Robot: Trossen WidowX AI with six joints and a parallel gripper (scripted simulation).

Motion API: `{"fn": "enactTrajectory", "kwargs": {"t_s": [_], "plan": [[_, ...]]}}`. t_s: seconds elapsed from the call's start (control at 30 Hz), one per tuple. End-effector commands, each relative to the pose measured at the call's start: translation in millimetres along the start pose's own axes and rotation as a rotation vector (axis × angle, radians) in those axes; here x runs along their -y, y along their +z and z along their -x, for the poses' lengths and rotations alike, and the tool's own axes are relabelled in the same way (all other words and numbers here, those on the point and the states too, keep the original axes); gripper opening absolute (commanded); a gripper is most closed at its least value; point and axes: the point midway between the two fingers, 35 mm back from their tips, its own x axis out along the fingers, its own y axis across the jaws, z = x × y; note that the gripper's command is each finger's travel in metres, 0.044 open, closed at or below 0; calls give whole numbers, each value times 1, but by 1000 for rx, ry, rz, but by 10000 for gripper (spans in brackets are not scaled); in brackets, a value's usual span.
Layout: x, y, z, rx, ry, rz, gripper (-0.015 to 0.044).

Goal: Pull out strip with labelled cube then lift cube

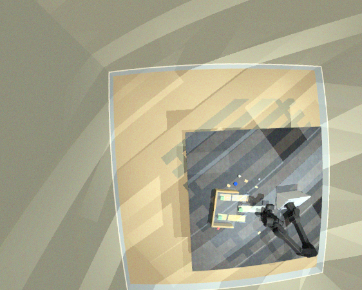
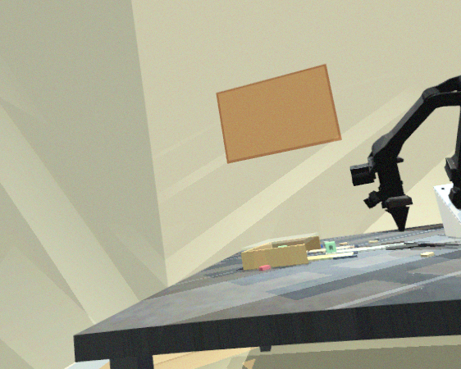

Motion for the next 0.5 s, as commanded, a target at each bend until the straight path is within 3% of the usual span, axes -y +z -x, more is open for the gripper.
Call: {"fn": "enactTrajectory", "kwargs": {"t_s": [0.0, 0.47], "plan": [[0, 12, 3, -2, -3, 85, 79], [1, 61, 6, 1, -3, 140, 440]]}}
